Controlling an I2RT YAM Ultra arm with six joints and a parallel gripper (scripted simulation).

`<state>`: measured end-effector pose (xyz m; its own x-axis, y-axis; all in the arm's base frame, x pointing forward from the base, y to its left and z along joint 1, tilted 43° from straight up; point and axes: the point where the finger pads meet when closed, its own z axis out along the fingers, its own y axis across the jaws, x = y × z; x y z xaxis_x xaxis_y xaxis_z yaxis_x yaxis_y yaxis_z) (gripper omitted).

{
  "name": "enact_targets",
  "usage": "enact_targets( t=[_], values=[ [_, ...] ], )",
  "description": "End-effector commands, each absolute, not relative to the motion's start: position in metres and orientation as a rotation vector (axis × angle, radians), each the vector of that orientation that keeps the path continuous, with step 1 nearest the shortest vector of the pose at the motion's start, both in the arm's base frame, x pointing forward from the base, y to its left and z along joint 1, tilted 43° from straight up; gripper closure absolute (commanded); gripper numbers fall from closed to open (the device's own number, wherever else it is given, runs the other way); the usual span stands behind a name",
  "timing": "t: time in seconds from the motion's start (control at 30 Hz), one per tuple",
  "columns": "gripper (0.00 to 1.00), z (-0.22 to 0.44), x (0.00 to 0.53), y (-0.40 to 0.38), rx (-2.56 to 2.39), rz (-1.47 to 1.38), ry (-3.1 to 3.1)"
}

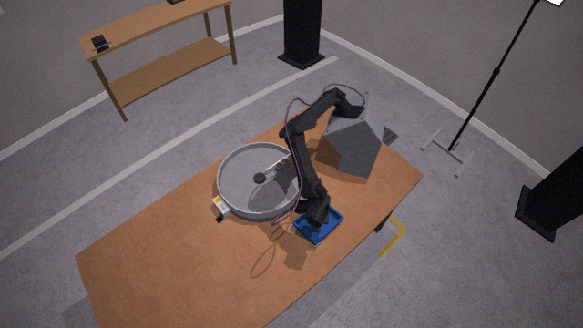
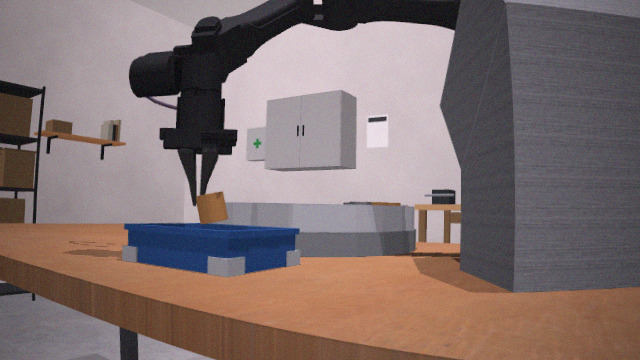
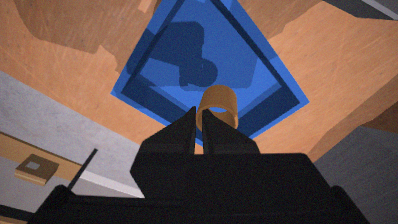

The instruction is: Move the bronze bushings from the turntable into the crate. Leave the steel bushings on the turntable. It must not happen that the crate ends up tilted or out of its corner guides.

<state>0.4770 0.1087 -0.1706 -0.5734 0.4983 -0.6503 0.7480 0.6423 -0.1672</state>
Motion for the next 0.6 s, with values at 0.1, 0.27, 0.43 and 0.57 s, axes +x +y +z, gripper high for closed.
enact_targets(
  t=[0.1,0.27,0.43,0.57],
  values=[
    [1.00,-0.151,0.485,0.137,0.929,-0.527,2.274],
    [1.00,-0.167,0.484,0.134,0.914,-0.537,2.284],
    [1.00,-0.170,0.486,0.131,0.914,-0.537,2.284],
    [1.00,-0.171,0.489,0.129,0.915,-0.532,2.281]
  ],
)
